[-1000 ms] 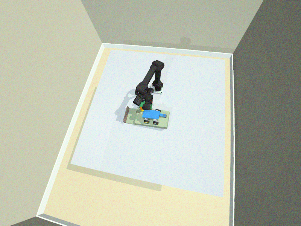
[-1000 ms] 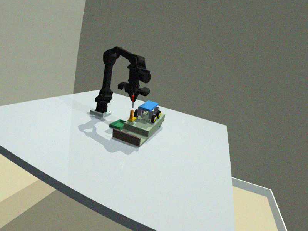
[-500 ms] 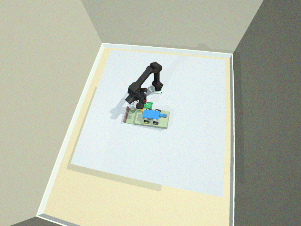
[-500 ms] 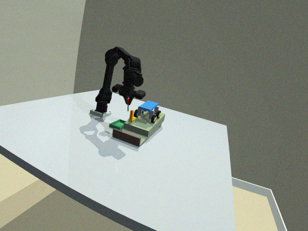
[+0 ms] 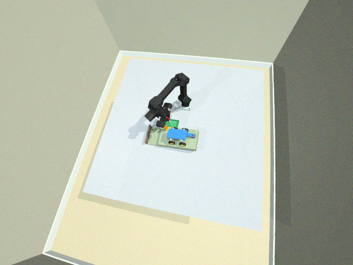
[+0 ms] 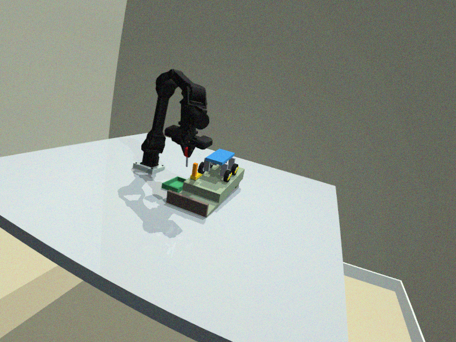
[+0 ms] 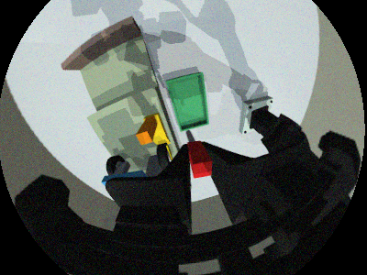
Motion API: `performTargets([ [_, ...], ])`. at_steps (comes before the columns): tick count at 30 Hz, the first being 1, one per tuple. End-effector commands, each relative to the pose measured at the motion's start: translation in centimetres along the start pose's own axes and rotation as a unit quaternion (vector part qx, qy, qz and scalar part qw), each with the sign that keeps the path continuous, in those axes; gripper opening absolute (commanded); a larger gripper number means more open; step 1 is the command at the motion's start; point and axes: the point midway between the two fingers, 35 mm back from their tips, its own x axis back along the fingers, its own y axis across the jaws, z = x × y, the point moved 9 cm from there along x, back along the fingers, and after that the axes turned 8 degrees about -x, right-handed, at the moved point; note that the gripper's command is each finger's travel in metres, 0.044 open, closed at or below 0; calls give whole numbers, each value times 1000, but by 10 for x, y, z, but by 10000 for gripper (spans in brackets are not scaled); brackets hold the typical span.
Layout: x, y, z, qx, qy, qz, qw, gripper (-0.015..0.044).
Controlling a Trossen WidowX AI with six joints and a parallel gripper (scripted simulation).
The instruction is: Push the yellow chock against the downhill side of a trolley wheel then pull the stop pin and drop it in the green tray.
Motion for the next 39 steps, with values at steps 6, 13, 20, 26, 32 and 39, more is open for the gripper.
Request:
performTargets([
  [6,0,-4,6,-135,-23,-18,990,0],
  [13,0,-6,11,-240,-38,-31,969,0],
  [20,-1,-7,16,-342,-52,-45,937,0],
  [26,-2,-7,20,-426,-62,-59,900,0],
  [32,-2,-8,24,-507,-69,-76,856,0],
  [39,-3,-9,29,-594,-72,-98,795,0],
])
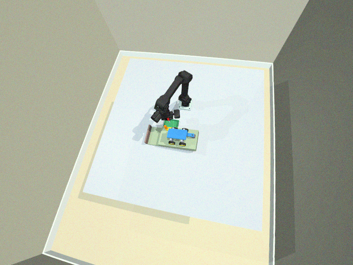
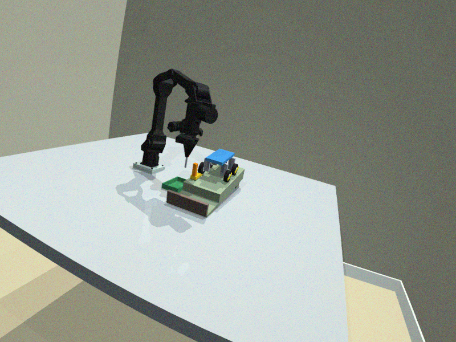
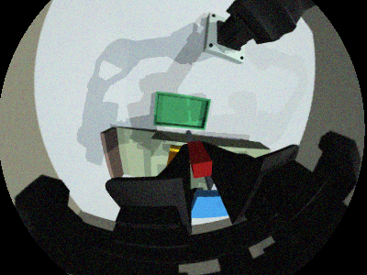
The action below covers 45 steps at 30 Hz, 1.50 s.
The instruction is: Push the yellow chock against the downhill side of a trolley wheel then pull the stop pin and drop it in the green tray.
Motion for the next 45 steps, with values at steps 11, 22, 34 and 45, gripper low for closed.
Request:
performTargets([
  [11,1,-5,0,-108,2,-22,994,0],
  [22,-18,-7,-20,-125,-1,-25,992,0],
  [34,-35,-13,-19,-124,-1,-85,989,0],
  [45,-68,-1,-21,-124,1,-112,986,0],
])
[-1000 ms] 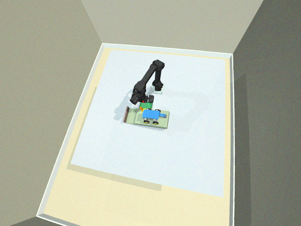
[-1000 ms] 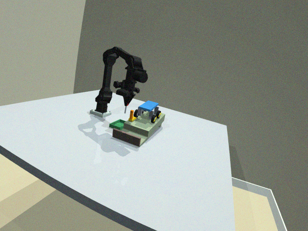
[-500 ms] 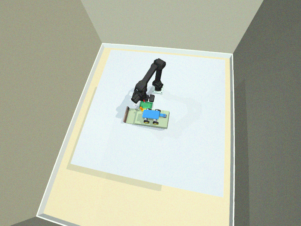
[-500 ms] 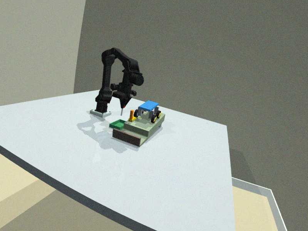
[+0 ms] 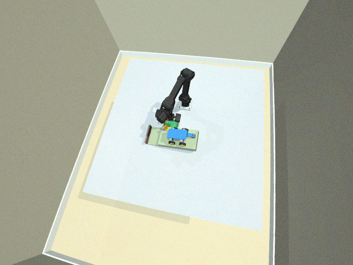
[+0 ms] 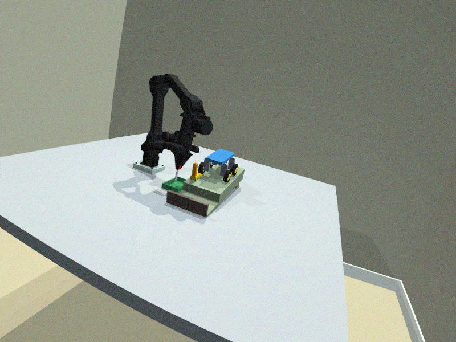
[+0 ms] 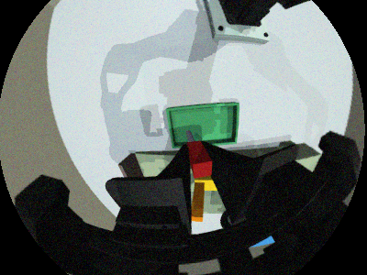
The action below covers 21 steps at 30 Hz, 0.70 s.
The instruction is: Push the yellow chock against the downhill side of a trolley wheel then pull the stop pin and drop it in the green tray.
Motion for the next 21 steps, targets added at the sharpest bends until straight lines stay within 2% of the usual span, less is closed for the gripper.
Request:
performTargets([
  [1,-15,4,0,2,-1,-6,1000,0],
  [10,-29,10,1,2,-1,-6,1000,0],
  [17,-29,6,0,2,-1,-6,1000,184],
  [21,-29,3,0,2,-1,-6,1000,190],
])
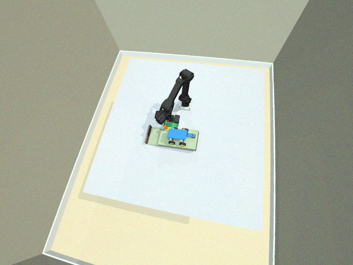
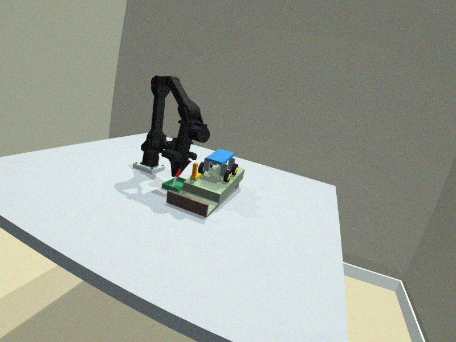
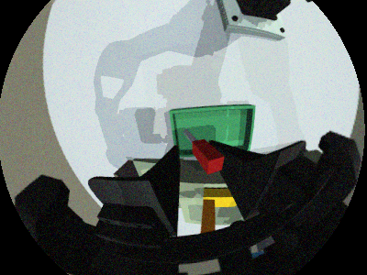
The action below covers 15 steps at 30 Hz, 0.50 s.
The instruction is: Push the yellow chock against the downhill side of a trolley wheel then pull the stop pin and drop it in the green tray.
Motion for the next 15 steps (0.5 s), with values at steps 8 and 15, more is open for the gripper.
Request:
performTargets([
  [8,-2,-8,-1,-2,1,-1,1000,190],
  [15,-3,-13,-2,-2,1,-1,1000,190],
])
